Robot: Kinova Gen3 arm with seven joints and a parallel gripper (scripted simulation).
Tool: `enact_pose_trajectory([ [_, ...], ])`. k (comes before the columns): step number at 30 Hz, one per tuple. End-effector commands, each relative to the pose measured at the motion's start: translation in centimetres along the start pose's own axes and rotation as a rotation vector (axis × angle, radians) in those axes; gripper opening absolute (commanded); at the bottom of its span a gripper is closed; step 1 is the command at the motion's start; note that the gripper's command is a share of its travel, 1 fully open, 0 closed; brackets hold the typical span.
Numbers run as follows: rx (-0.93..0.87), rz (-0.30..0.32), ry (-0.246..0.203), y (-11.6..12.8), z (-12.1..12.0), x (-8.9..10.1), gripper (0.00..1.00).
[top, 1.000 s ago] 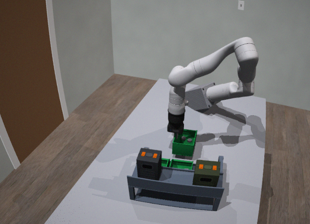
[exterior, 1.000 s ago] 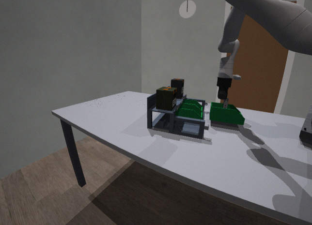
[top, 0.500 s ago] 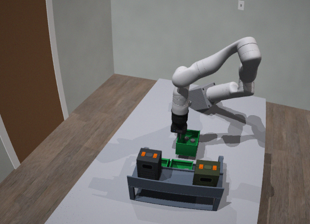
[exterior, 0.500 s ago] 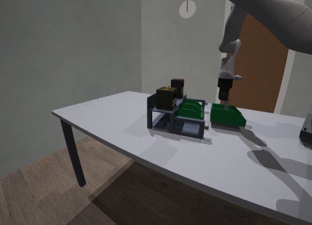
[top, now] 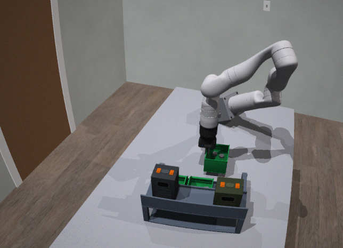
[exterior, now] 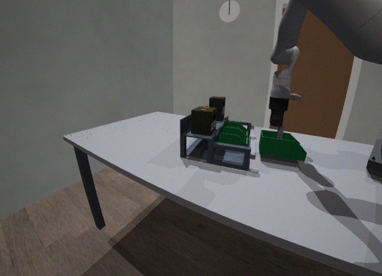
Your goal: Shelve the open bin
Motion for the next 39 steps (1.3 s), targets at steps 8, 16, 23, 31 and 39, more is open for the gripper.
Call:
enact_pose_trajectory([
  [8, 0.012, 0.001, -0.009, 0.0, 2.9, 0.3, 0.00],
  [16, 0.019, 0.001, -0.009, -0.1, 5.2, 0.2, 0.00],
  [23, 0.021, 0.001, -0.009, -0.2, 6.0, 0.2, 0.00],
  [31, 0.022, 0.001, -0.009, -0.2, 6.5, 0.1, 0.00],
  [39, 0.022, 0.001, -0.009, -0.2, 6.5, 0.1, 0.00],
])
Point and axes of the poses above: the point where the finger pads meet when closed, its own x axis back along the fingers, its own z axis across the jaws, y = z × x, the point moved 1 cm from there along x, back along the fingers, and after that the axes turned 7 degrees about x, right-handed, at the moved point
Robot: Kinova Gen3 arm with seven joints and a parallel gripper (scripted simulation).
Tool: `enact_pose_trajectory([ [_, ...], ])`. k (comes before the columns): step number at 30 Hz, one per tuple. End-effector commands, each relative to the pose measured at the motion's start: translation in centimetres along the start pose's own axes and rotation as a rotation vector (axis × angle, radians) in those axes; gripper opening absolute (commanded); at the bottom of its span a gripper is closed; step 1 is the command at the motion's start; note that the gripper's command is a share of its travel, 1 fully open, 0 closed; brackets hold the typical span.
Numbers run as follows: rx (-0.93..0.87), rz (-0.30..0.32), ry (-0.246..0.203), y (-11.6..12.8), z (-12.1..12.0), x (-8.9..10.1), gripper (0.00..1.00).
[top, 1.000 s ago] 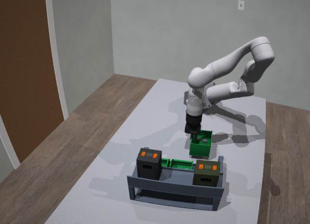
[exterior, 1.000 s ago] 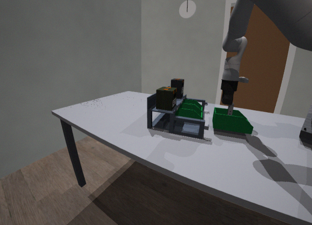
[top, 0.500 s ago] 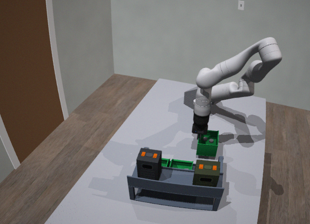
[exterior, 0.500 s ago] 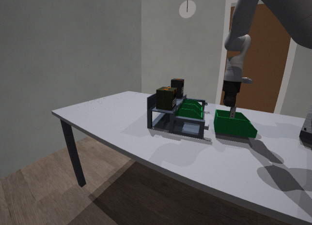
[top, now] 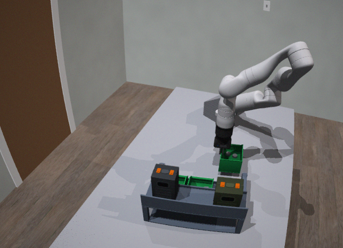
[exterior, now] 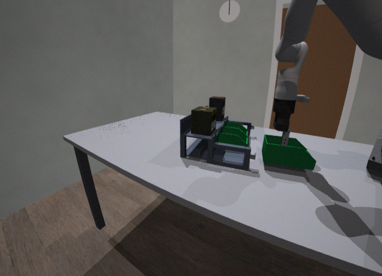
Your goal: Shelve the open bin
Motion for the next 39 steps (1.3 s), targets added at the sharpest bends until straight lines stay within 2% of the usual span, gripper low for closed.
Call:
enact_pose_trajectory([
  [1, 0.000, -0.001, -0.002, 0.01, -0.05, 0.07, 0.00],
  [39, 0.000, -0.001, -0.002, 0.49, -0.11, 0.06, 0.00],
])
Point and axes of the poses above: the point where the finger pads meet when closed, its own x axis back along the fingers, its own z axis across the jaws, y = z × x, the point moved 1 cm from there along x, back along the fingers, and after that the axes turned 7 degrees about x, right-handed, at the moved point
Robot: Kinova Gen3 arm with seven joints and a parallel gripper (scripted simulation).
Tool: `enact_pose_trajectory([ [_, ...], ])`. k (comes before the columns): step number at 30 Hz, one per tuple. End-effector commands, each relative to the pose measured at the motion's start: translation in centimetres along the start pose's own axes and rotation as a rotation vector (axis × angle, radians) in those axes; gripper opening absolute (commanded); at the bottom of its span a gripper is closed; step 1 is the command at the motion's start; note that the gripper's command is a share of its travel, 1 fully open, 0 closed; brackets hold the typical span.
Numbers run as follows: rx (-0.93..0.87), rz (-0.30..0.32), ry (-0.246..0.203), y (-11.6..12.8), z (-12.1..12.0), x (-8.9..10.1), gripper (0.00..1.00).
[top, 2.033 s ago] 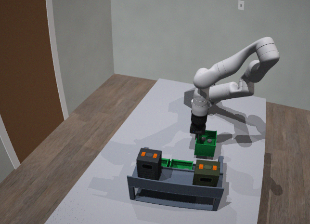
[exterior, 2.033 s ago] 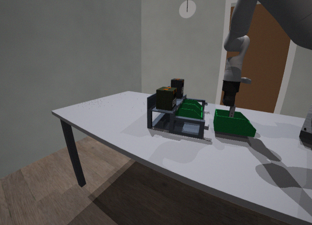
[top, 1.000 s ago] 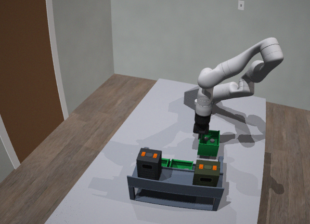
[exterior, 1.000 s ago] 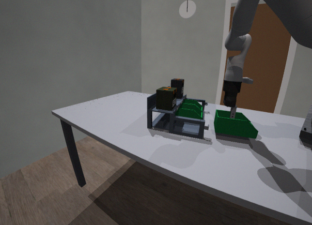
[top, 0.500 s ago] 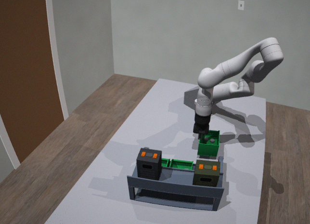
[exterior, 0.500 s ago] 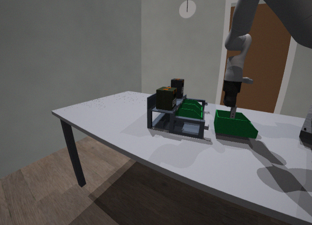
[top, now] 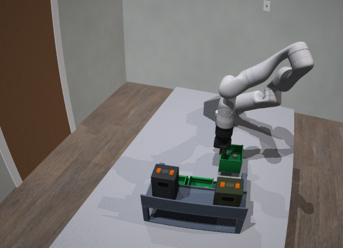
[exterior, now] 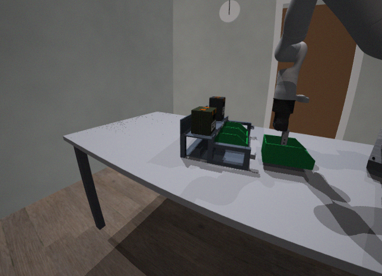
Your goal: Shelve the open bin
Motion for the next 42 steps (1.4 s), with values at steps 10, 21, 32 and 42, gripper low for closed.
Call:
enact_pose_trajectory([
  [10, 0.003, 0.000, -0.002, 2.2, -0.3, 0.0, 0.00],
  [21, 0.003, 0.000, -0.002, 3.7, -0.5, 0.0, 0.00],
  [32, 0.003, 0.000, -0.002, 3.7, -0.5, 0.0, 0.00],
  [42, 0.003, 0.000, -0.002, 3.7, -0.5, 0.0, 0.00],
])
Point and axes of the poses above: the point where the finger pads meet when closed, its own x axis back along the fingers, its own z axis across the jaws, y = z × x, the point moved 1 cm from there along x, back along the fingers, and after that the axes turned 7 degrees about x, right-handed, at the moved point
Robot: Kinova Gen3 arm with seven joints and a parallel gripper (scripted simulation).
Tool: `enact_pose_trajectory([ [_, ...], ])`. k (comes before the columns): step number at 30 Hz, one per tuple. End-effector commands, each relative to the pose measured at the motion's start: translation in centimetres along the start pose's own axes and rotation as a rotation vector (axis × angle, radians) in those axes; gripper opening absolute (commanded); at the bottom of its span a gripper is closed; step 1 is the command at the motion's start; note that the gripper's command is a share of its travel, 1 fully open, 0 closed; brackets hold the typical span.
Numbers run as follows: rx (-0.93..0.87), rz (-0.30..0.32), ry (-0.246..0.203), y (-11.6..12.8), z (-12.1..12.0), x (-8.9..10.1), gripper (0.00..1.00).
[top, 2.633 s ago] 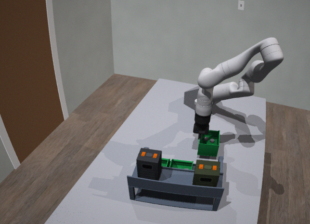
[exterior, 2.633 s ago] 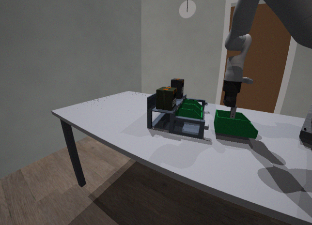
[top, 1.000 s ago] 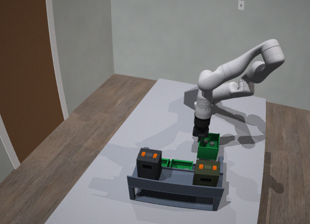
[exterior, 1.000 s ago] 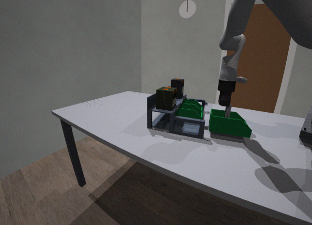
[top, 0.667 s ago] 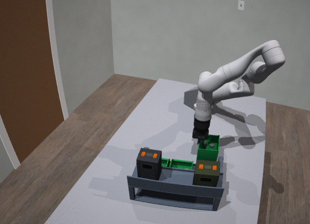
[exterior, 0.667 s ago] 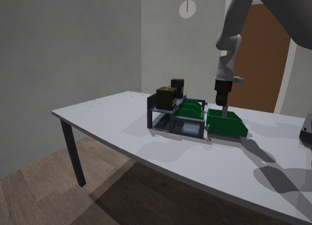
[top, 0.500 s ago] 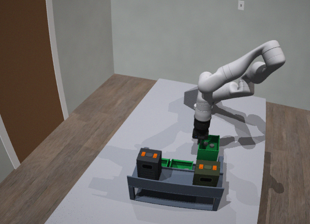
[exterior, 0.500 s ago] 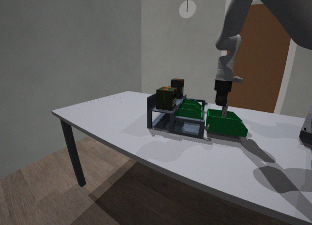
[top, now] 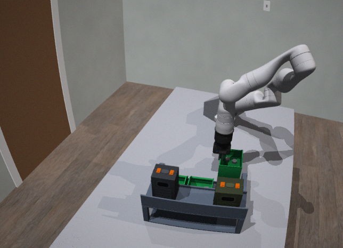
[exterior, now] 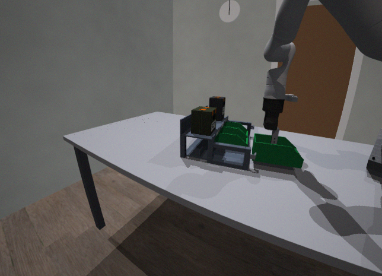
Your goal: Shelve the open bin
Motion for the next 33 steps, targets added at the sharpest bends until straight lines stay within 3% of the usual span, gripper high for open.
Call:
enact_pose_trajectory([
  [1, 0.000, -0.001, -0.002, 0.01, -0.06, 0.07, 0.00],
  [24, 0.000, 0.001, -0.001, 0.02, -0.06, 0.08, 0.00],
  [33, 0.000, 0.030, 0.002, 0.14, -0.07, 0.21, 0.00],
])
Point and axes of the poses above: the point where the finger pads meet when closed, its own x axis back along the fingers, its own z axis across the jaws, y = z × x, the point moved 1 cm from there along x, back along the fingers, and after that the axes turned 7 degrees about x, right-handed, at the moved point
